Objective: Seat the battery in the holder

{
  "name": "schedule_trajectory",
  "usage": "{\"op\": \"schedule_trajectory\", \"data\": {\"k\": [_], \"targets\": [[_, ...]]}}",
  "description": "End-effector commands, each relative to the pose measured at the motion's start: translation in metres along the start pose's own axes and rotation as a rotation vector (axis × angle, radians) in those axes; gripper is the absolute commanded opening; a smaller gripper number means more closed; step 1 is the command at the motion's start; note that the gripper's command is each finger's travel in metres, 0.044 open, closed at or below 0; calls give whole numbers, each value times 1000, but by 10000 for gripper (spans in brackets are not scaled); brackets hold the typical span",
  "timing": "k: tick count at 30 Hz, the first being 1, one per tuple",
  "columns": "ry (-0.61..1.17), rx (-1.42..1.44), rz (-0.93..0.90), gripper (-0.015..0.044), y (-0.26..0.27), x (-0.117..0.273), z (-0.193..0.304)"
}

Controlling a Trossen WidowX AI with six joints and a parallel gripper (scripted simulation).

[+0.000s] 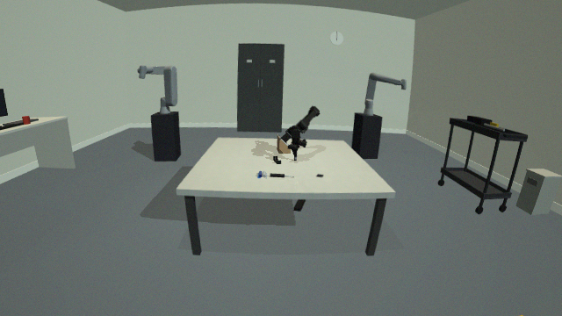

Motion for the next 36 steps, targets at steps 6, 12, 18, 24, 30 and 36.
{"op": "schedule_trajectory", "data": {"k": [6,12,18,24,30,36], "targets": [[-5,-5,-4,0,15,-1,-1],[-5,-6,-4,0,25,-1,-2],[-5,-6,-4,0,34,-1,-1],[-5,-6,-5,0,43,-2,-1],[4,-2,0,0,40,12,-1],[2,-6,-2,0,40,65,0]]}}
Point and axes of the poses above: the point midway between the two fingers, 35 mm back from their tips, its own x axis back along the fingers, its own y axis across the jaws, z = x × y, the point moved 4 cm from there along x, back along the fingers, and after that the axes turned 3 degrees about x, right-handed, at the moved point
